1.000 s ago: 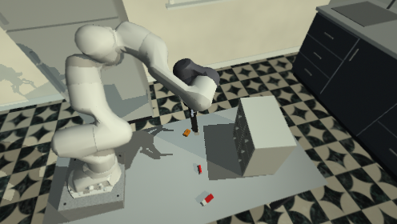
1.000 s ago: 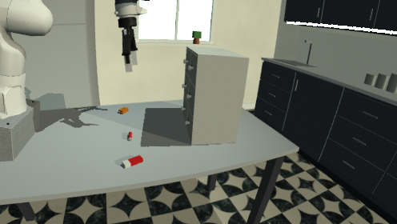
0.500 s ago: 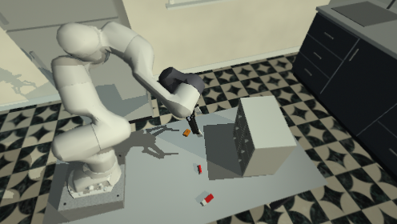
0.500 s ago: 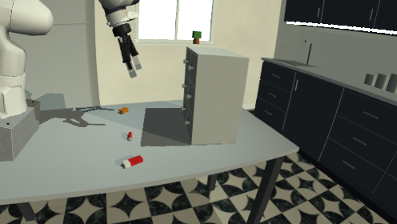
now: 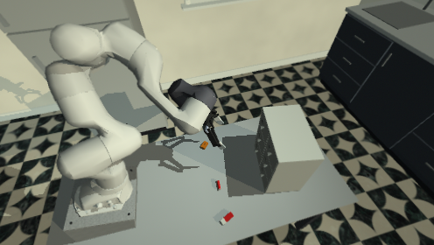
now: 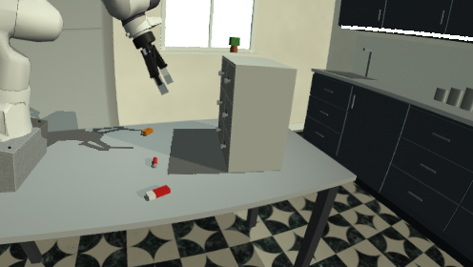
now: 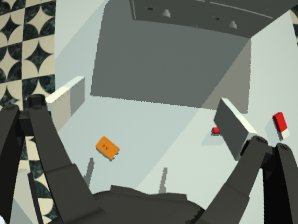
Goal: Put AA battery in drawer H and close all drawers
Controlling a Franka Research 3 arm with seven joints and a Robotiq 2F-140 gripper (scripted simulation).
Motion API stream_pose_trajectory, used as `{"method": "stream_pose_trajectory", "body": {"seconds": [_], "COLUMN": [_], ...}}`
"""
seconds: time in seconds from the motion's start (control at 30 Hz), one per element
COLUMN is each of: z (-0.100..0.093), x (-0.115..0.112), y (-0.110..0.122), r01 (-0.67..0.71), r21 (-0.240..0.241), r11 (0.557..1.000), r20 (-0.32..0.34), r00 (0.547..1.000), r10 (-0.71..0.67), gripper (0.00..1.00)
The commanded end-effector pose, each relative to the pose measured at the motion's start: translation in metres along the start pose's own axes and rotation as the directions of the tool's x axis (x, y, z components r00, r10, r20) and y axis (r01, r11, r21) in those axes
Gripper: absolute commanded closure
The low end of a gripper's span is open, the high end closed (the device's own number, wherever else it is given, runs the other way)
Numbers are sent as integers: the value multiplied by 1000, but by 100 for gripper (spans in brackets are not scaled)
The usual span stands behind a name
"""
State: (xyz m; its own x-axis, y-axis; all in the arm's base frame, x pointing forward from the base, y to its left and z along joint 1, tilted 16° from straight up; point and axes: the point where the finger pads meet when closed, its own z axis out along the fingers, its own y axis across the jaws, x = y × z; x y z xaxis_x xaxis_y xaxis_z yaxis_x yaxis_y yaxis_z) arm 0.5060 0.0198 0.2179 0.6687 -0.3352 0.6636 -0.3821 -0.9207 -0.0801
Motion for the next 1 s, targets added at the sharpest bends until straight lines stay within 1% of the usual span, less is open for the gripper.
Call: {"method": "stream_pose_trajectory", "body": {"seconds": [0.0, 0.03, 0.27, 0.3, 0.47, 0.5, 0.7, 0.73, 0.97], "z": [4, 8, 8, 9, 9, 9, 9, 10, 10], "x": [10, 8, 8, 8, 8, 9, 9, 10, 10], "y": [4, 7, 7, 10, 10, 12, 12, 13, 13], "r01": [47, 46, 46, 41, 41, 37, 37, 36, 36], "r21": [0, -11, -11, -23, -23, -26, -26, -28, -28], "r11": [999, 999, 999, 999, 999, 999, 999, 999, 999], "r20": [-45, -71, -71, -97, -97, -117, -117, -134, -134], "r00": [998, 996, 996, 994, 994, 992, 992, 990, 990], "r10": [-47, -47, -47, -43, -43, -40, -40, -39, -39], "gripper": [0, 0, 0, 0, 0, 0, 0, 0, 0]}}
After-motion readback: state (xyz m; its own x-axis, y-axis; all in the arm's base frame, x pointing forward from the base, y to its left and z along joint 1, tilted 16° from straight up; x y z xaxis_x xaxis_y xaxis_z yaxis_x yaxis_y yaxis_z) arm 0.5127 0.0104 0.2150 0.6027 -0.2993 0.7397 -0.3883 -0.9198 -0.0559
